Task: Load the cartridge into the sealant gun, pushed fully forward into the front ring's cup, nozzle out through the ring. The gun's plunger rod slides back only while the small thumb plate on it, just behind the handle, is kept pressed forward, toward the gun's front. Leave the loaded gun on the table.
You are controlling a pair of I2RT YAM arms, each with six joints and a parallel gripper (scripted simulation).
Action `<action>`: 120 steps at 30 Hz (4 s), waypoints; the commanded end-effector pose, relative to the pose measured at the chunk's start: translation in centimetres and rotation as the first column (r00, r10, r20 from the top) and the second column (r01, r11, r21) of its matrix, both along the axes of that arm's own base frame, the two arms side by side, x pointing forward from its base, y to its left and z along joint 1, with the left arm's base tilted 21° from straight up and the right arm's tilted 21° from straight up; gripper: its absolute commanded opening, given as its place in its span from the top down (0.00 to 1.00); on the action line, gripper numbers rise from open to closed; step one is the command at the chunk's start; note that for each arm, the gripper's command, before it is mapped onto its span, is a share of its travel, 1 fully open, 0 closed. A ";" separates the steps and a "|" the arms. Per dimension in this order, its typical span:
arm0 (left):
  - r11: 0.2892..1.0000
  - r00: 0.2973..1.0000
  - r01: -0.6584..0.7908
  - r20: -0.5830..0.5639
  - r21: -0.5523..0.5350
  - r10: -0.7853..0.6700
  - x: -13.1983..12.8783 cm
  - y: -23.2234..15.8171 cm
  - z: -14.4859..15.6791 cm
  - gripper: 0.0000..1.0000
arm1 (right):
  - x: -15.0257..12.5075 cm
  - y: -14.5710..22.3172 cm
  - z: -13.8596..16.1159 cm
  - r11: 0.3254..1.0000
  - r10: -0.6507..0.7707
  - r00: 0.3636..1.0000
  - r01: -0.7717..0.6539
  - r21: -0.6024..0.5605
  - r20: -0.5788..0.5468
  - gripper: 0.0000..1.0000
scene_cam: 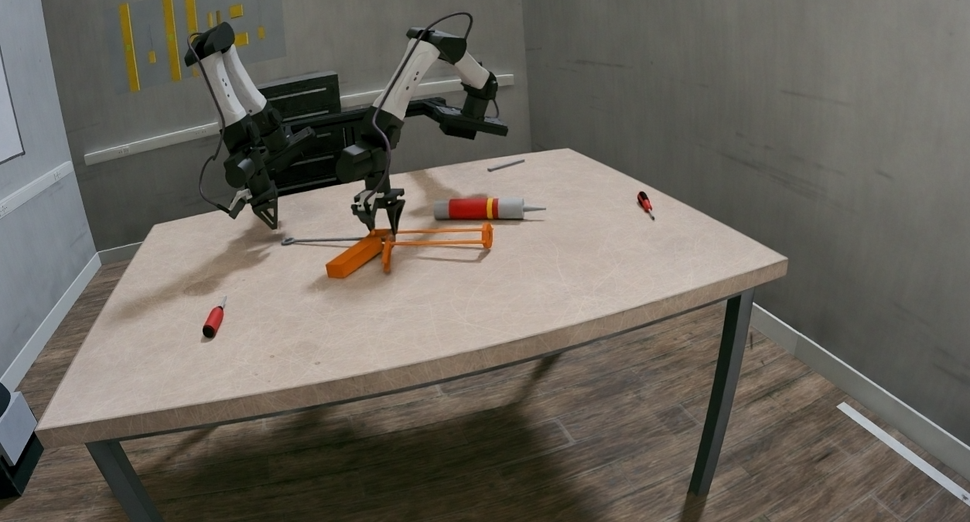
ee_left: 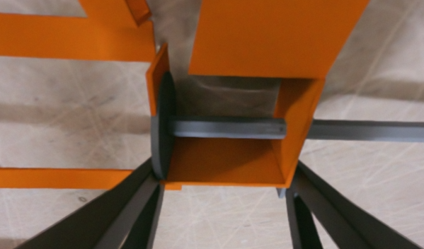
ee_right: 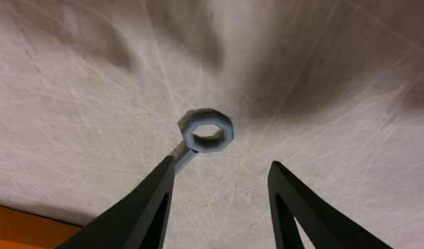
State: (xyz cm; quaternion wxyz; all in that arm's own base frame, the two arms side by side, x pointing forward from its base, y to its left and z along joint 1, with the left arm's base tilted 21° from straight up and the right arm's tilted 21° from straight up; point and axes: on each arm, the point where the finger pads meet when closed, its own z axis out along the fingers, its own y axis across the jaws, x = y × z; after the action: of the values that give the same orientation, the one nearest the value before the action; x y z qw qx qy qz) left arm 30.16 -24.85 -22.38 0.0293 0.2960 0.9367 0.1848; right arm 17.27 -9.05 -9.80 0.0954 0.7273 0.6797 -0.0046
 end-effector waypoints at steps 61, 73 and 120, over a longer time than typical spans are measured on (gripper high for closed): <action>0.999 1.000 0.008 0.012 -0.032 -0.008 -1.1 -3.9 7.9 0.08 | 0.5 -0.2 0.2 1.000 -0.001 1.000 0.001 -0.004 0.016 0.49; 1.000 1.000 0.004 0.017 -0.026 -0.004 -0.6 -2.2 5.7 0.08 | 0.5 -0.2 0.2 1.000 -0.001 1.000 0.001 -0.004 0.016 0.49; 0.901 0.892 -0.398 0.156 -0.173 0.424 1.1 3.2 9.5 0.27 | 12.8 -0.9 9.1 0.879 0.459 0.852 -0.393 -0.270 0.254 0.49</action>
State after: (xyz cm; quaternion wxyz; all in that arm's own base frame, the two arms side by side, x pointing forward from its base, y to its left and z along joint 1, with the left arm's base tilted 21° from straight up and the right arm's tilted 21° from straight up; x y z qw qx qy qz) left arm 30.16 -21.19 -13.83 0.0670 0.1018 0.9783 0.1675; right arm 28.70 -10.26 -1.96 0.2548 0.5668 0.7819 0.0492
